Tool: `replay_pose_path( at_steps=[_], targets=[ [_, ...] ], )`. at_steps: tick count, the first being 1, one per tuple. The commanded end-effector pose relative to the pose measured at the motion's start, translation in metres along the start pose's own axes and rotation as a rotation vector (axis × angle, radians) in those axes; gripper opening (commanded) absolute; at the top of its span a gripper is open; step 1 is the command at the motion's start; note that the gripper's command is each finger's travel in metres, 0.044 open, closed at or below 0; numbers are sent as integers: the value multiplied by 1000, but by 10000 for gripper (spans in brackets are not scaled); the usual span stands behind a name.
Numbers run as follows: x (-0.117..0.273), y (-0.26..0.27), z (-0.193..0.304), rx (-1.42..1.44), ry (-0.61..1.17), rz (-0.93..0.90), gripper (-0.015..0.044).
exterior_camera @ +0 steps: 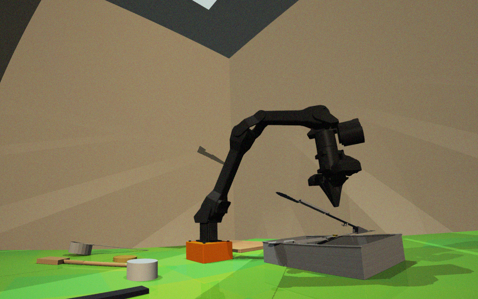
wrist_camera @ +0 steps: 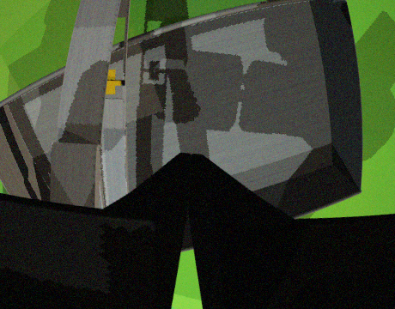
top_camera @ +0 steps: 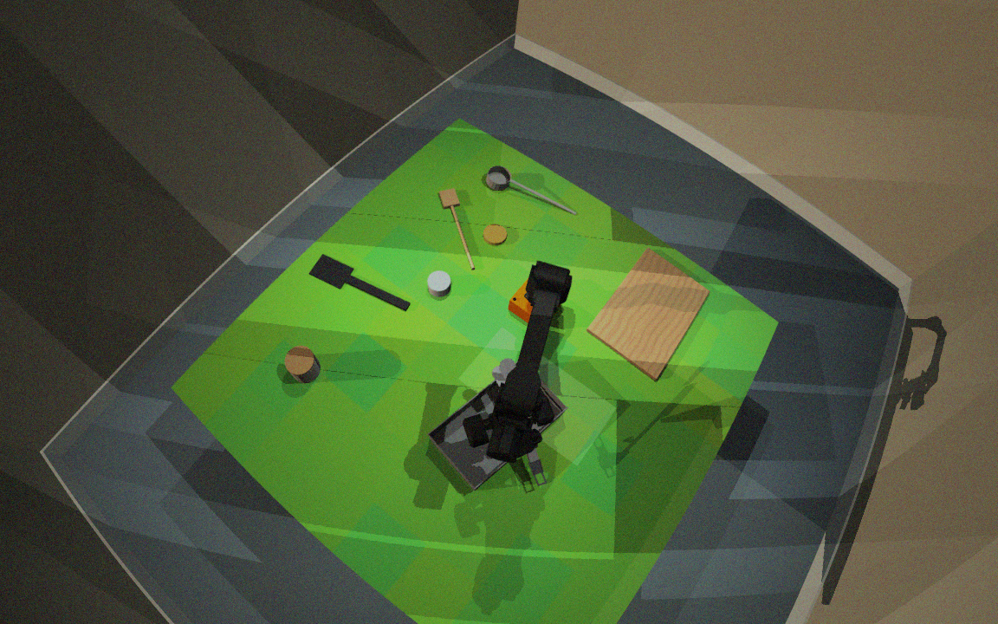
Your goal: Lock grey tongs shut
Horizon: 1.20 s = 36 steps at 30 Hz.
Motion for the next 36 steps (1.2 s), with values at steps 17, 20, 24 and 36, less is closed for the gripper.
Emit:
replay_pose_path(
  at_steps=[17,20,24,36],
  targets=[
    [-18,2,-4,14,1,-18,-150],
    [-23,2,-4,14,1,-18,-150],
    [-30,2,-5,14,1,-18,-150],
    [-49,3,-4,14,1,-18,-150]
  ],
)
Point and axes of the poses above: the point midway between the two fingers, 35 mm back from their tips, its own x axis back along the fingers, its own y axis across the jaws, z = x × y, the point moved 1 cm from there along x, back along the fingers, and after that the axes turned 8 degrees about x, right-handed, at the moved point
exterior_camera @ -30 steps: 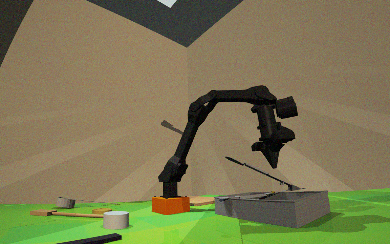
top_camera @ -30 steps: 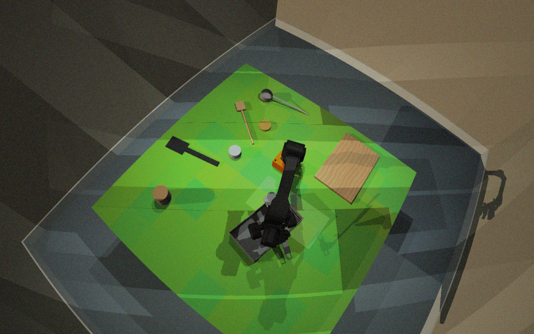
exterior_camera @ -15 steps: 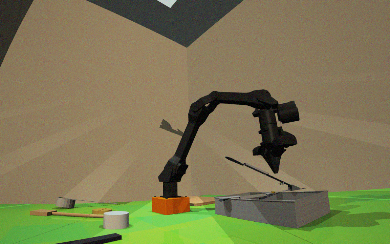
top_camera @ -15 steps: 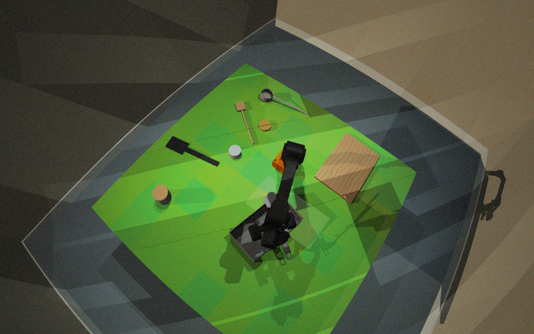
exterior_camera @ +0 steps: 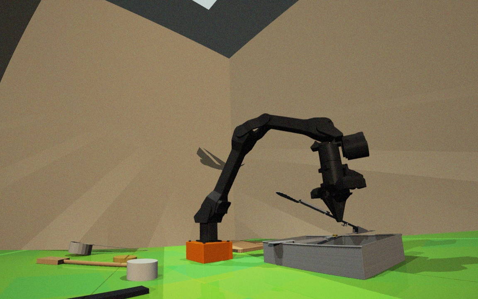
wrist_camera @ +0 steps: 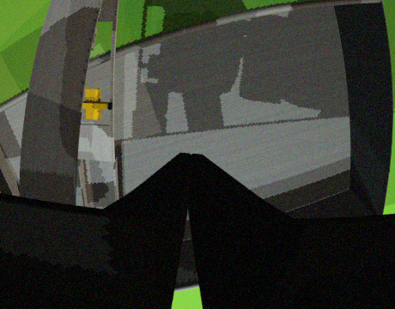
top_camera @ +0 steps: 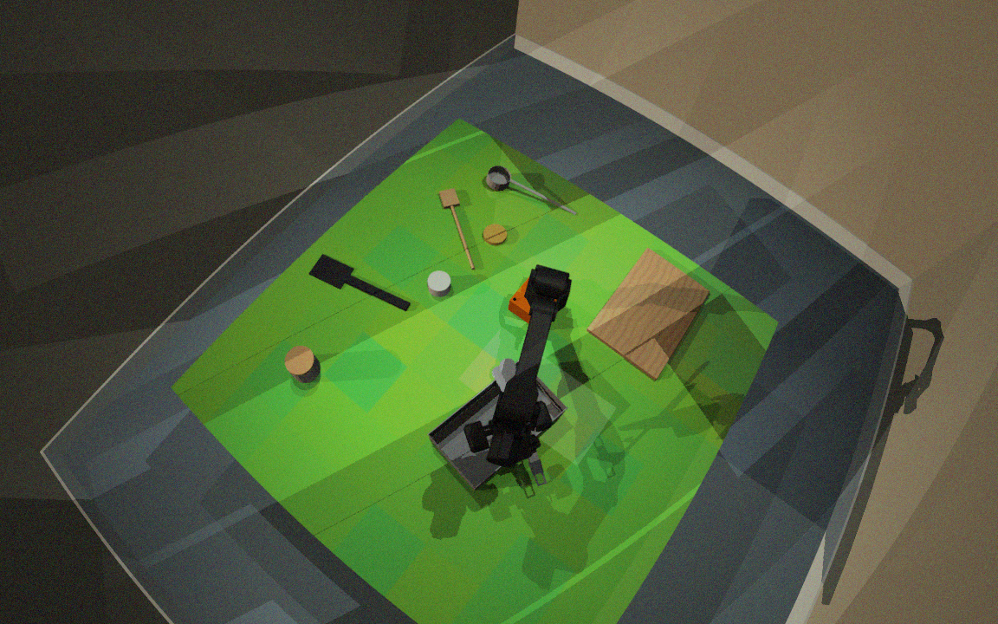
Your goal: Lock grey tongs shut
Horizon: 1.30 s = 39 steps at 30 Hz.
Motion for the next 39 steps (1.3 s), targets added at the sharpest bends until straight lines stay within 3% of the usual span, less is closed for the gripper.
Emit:
replay_pose_path(
  at_steps=[1,39],
  targets=[
    [-11,2,1,4,3,-11,-150],
    [-21,40,-7,4,2,-14,-150]
  ],
)
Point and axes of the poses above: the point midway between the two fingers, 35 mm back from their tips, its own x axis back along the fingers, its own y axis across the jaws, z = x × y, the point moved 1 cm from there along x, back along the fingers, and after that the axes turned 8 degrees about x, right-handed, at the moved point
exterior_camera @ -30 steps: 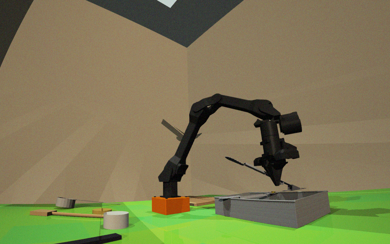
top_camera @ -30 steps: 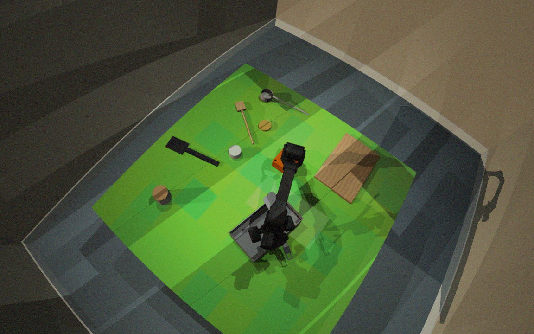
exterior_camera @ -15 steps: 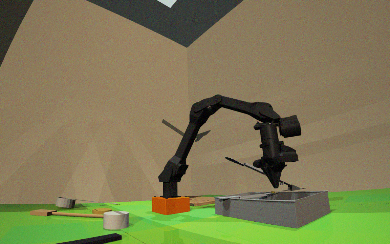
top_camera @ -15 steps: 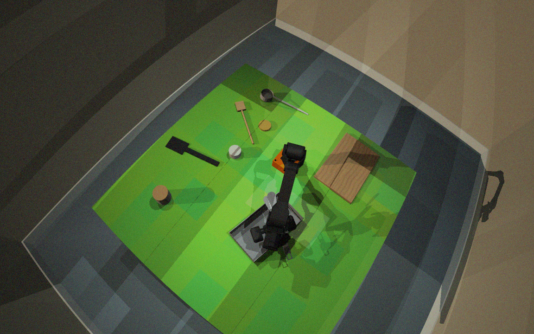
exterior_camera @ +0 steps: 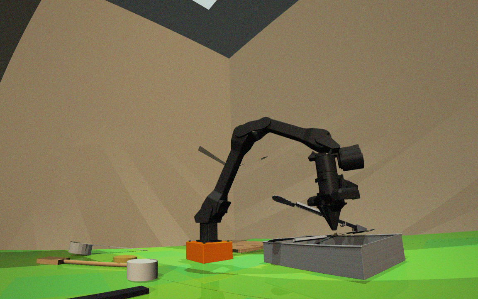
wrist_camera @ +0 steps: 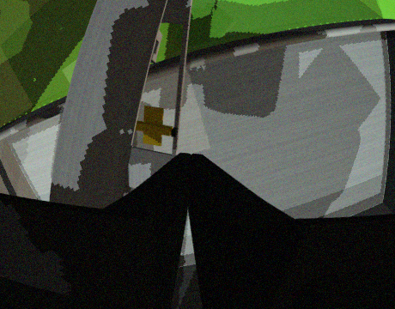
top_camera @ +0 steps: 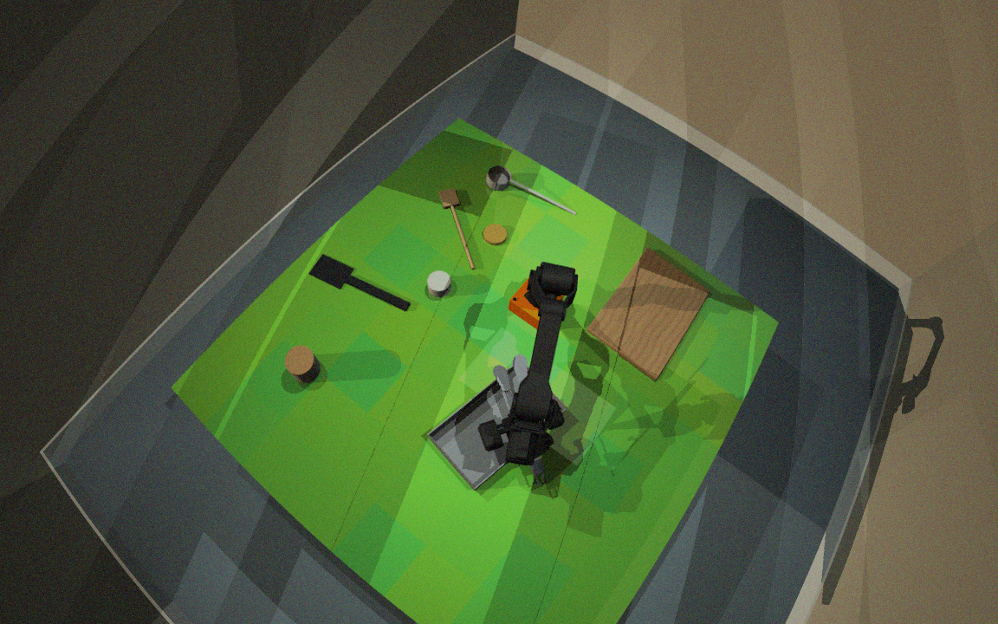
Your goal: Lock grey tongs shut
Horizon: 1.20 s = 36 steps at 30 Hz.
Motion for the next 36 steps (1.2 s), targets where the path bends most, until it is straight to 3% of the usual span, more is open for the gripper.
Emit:
replay_pose_path(
  at_steps=[1,36],
  targets=[
    [0,9,-1,-4,-4,-4,-150],
    [-1,51,-6,2,-4,-12,-150]
  ],
)
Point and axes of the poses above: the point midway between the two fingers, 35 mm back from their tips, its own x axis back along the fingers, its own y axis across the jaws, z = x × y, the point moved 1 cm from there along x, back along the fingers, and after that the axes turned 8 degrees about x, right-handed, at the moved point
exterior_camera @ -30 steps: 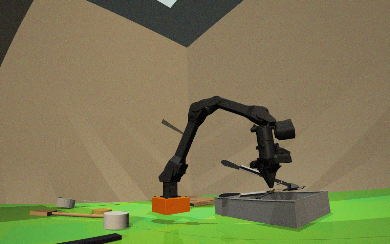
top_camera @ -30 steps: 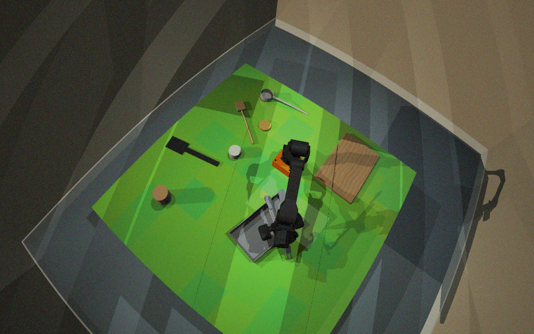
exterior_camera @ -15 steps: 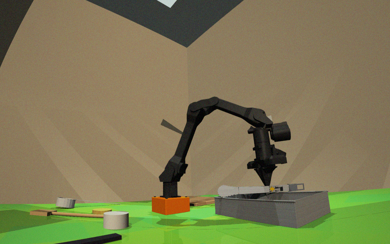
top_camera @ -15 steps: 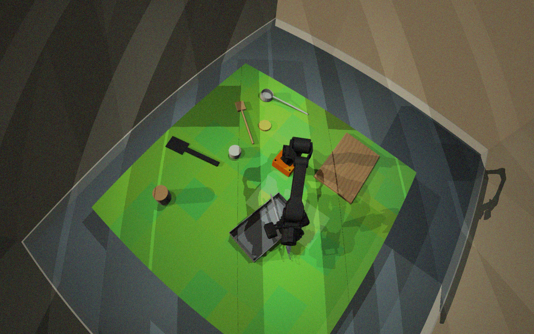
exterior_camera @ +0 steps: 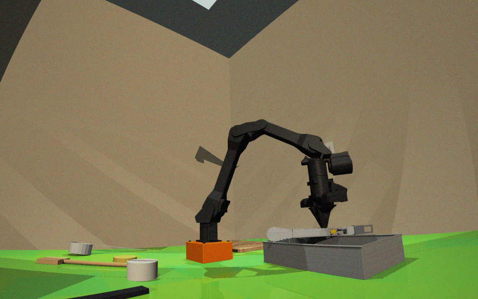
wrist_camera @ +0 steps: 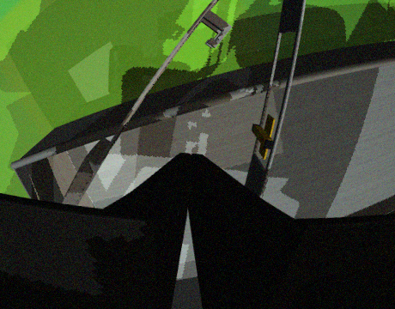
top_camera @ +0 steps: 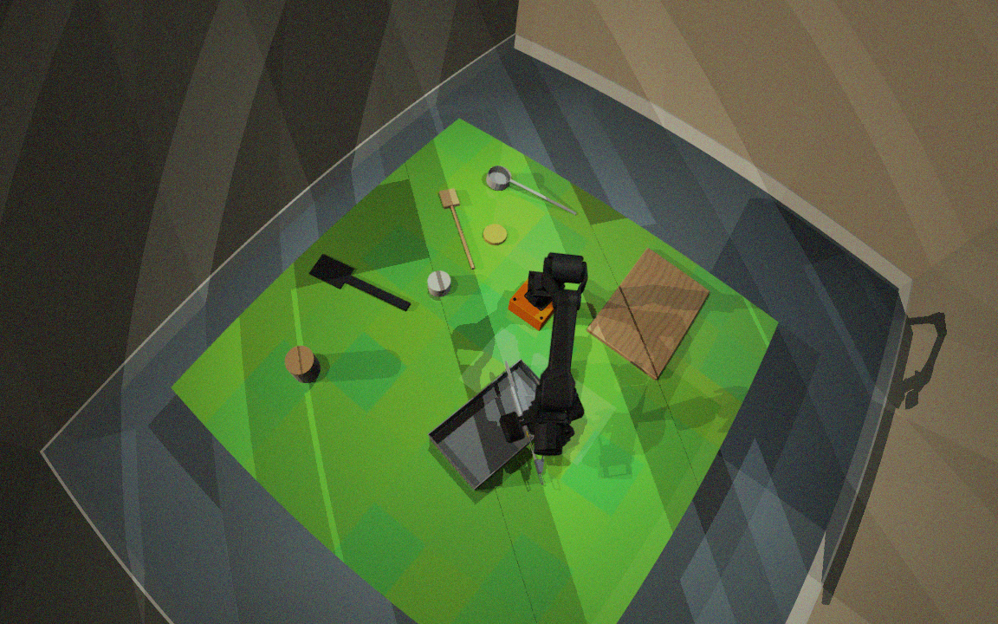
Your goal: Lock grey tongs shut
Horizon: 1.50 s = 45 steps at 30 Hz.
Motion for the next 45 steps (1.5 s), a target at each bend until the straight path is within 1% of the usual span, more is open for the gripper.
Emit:
replay_pose_path(
  at_steps=[1,19,21,23,28,30,33,34,41,42,45],
  targets=[
    [0,0,0,2,1,0,-150],
    [0,0,0,2,1,0,-150],
    [7,0,-1,1,0,0,-97],
    [22,-1,-3,0,0,1,-45],
    [83,1,-2,-3,0,3,86],
    [98,2,0,-4,0,4,139],
    [100,2,1,-4,0,4,217],
    [86,0,-3,1,-9,5,244],
    [92,0,-3,1,-20,12,427],
    [92,0,-3,1,-20,12,440],
    [85,0,-3,-44,-14,9,440]
  ],
)
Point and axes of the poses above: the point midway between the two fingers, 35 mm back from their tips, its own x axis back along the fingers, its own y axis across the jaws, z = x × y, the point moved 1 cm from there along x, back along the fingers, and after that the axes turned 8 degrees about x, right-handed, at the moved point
